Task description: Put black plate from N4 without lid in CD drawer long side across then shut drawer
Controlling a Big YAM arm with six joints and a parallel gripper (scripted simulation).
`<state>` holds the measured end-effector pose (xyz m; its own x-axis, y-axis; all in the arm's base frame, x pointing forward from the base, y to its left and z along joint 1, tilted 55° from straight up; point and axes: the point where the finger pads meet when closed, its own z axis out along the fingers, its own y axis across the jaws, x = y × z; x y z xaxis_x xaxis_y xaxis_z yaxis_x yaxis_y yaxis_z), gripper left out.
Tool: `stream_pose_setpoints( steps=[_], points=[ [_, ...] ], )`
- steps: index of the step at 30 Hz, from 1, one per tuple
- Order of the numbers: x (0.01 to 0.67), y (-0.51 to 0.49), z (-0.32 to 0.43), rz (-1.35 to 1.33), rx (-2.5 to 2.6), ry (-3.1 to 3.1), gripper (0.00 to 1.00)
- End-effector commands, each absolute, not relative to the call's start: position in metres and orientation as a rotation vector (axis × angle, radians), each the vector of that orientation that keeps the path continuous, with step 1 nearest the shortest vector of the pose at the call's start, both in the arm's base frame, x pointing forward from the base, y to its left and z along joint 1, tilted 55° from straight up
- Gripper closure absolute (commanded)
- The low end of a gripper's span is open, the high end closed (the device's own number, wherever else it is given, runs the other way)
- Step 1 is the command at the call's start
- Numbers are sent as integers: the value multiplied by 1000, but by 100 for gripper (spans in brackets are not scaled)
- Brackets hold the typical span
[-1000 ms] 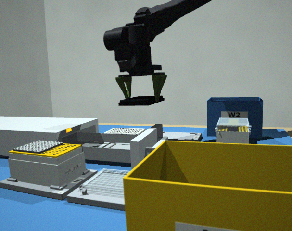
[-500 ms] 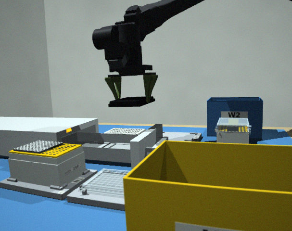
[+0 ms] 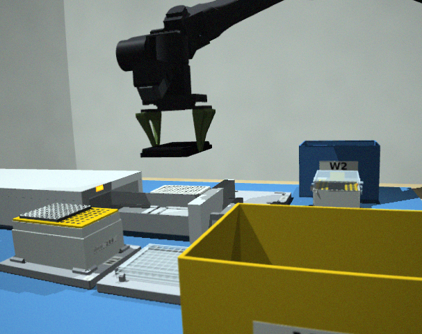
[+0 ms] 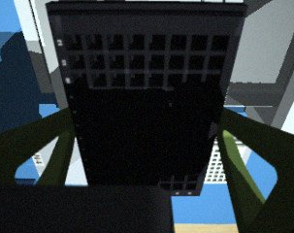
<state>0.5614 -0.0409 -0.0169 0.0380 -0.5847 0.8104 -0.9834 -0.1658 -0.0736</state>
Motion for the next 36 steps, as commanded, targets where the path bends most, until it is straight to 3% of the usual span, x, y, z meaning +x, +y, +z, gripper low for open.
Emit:
stream_pose_setpoints(
  steps=[1,36],
  points=[
    [574,-9,-18,1035,1829,-1575,100],
    [576,-41,-30,1022,1798,-1601,100]
  ],
)
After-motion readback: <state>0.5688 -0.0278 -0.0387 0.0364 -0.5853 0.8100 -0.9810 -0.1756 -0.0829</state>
